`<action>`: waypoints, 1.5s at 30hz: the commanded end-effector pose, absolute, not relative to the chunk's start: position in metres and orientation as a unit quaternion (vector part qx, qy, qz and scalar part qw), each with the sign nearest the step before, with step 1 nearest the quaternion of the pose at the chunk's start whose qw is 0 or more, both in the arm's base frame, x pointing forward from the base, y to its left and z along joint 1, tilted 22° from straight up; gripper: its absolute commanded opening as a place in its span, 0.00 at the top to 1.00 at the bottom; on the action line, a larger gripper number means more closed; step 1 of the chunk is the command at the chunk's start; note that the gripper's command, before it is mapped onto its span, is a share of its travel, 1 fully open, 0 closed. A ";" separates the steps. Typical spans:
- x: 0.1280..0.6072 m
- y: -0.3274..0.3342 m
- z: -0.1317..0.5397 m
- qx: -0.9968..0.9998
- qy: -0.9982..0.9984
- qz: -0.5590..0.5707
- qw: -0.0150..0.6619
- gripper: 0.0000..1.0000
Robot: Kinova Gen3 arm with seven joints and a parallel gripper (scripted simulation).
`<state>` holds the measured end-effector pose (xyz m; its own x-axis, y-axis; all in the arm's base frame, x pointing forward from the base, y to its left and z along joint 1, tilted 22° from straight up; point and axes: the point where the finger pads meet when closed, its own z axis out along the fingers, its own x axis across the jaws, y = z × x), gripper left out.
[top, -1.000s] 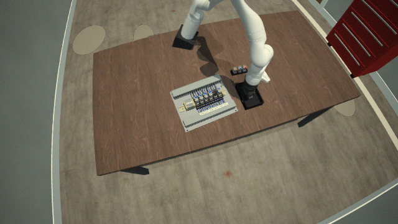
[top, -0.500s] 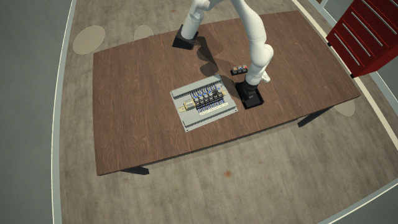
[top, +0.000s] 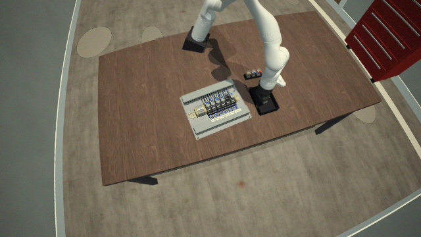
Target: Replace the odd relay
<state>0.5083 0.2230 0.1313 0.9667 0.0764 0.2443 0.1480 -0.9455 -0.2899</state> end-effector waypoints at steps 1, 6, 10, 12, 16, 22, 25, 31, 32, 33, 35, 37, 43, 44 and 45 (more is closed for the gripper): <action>0.507 0.223 0.130 -0.980 -0.058 -0.114 0.155 1.00; 0.506 0.222 0.129 -0.980 -0.058 -0.112 0.155 1.00; 0.505 0.222 0.128 -0.980 -0.058 -0.110 0.155 1.00; 0.507 0.222 0.131 -0.980 -0.058 -0.114 0.155 1.00; 0.507 0.222 0.131 -0.980 -0.058 -0.113 0.155 1.00; 0.507 0.221 0.130 -0.980 -0.058 -0.112 0.155 1.00; 0.506 0.220 0.130 -0.980 -0.058 -0.111 0.155 1.00; 0.507 0.220 0.131 -0.980 -0.059 -0.112 0.155 1.00; 0.507 0.220 0.131 -0.980 -0.059 -0.111 0.155 1.00; 0.507 0.220 0.131 -0.980 -0.059 -0.111 0.155 1.00; 0.508 0.220 0.131 -0.980 -0.059 -0.111 0.155 1.00; 0.508 0.220 0.131 -0.980 -0.059 -0.111 0.155 1.00; 0.508 0.219 0.132 -0.980 -0.058 -0.111 0.155 1.00; 0.508 0.219 0.132 -0.980 -0.058 -0.111 0.155 1.00; 0.508 0.219 0.132 -0.980 -0.058 -0.111 0.155 1.00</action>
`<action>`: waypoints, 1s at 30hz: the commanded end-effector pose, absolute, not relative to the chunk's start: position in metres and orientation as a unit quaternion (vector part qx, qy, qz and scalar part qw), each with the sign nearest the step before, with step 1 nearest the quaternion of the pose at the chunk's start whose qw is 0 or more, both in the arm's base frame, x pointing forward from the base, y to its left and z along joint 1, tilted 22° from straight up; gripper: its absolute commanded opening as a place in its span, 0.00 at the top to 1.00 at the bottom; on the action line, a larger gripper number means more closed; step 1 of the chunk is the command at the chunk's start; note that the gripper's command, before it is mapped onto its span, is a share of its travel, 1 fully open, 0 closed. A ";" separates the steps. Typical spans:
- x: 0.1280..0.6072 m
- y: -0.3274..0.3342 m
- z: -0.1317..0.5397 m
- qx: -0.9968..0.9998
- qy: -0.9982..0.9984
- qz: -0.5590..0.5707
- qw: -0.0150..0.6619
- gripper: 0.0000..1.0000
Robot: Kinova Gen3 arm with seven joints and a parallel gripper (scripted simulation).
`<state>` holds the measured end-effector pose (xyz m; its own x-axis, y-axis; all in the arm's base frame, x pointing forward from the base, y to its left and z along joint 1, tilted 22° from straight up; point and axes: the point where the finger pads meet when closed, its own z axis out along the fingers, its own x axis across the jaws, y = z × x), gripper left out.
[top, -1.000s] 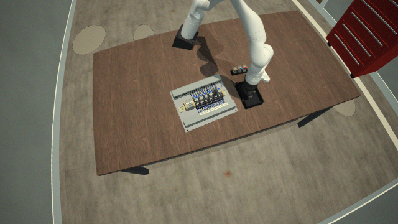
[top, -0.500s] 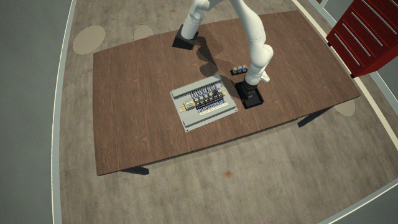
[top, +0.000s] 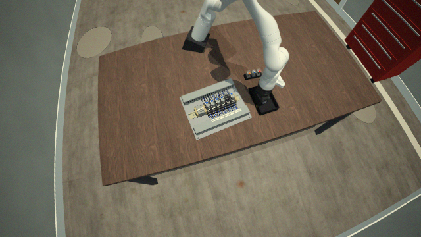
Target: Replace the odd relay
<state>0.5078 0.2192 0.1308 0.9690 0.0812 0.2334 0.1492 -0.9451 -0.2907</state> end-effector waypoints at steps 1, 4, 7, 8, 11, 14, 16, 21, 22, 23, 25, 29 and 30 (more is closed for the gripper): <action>0.508 0.219 0.132 -0.980 -0.059 -0.111 0.155 1.00; 0.509 0.219 0.132 -0.980 -0.059 -0.111 0.155 1.00; 0.509 0.219 0.132 -0.980 -0.059 -0.111 0.155 1.00; 0.509 0.219 0.132 -0.980 -0.058 -0.111 0.155 1.00; 0.509 0.219 0.133 -0.980 -0.058 -0.111 0.155 1.00; 0.510 0.219 0.133 -0.980 -0.058 -0.111 0.155 1.00; 0.510 0.219 0.133 -0.980 -0.058 -0.111 0.155 1.00; 0.510 0.219 0.133 -0.980 -0.058 -0.111 0.155 0.00; 0.510 0.219 0.133 -0.980 -0.058 -0.111 0.155 0.00; 0.510 0.219 0.133 -0.980 -0.058 -0.111 0.155 0.00; 0.510 0.219 0.133 -0.980 -0.058 -0.111 0.155 0.00; 0.510 0.219 0.133 -0.980 -0.058 -0.111 0.155 0.00; 0.510 0.219 0.133 -0.980 -0.058 -0.111 0.155 0.00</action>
